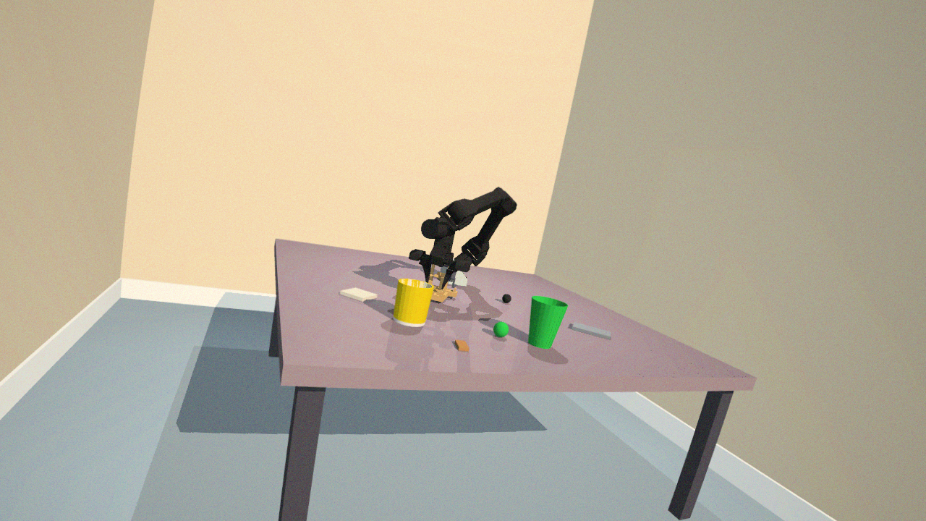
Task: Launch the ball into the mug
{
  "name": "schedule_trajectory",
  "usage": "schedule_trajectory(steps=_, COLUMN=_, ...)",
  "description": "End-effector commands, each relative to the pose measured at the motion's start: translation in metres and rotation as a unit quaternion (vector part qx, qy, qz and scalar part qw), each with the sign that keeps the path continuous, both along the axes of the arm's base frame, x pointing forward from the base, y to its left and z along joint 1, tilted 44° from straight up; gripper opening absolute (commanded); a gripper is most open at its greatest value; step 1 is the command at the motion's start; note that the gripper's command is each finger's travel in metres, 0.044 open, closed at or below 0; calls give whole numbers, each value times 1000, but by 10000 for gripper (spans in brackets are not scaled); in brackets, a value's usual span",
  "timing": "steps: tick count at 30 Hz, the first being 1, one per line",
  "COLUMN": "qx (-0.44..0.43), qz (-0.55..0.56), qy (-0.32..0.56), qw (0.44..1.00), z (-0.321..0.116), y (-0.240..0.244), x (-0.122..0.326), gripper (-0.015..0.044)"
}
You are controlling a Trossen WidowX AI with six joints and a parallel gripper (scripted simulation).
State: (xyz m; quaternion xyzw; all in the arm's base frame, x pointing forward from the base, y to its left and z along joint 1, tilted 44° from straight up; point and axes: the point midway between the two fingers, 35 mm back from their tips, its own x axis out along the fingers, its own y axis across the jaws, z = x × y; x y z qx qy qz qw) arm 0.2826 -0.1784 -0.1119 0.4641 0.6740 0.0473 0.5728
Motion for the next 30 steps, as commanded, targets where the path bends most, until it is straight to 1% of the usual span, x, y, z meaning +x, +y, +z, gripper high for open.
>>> schedule_trajectory(steps=1, qx=0, qz=-5, qy=-1, qw=1000, z=-3, y=2, x=1, gripper=0)
schedule_trajectory(steps=9, qx=-1, qz=0, qy=-1, qw=1000, z=-3, y=3, x=1, gripper=0)
schedule_trajectory(steps=22, qx=-1, qz=0, qy=-1, qw=1000, z=-3, y=3, x=1, gripper=341)
schedule_trajectory(steps=25, qx=-2, qz=0, qy=-1, qw=1000, z=11, y=-12, x=1, gripper=420)
schedule_trajectory(steps=26, qx=-2, qz=0, qy=0, qw=1000, z=21, y=-23, x=0, gripper=440)
schedule_trajectory(steps=30, qx=-2, qz=0, qy=0, qw=1000, z=63, y=-60, x=-7, gripper=440)
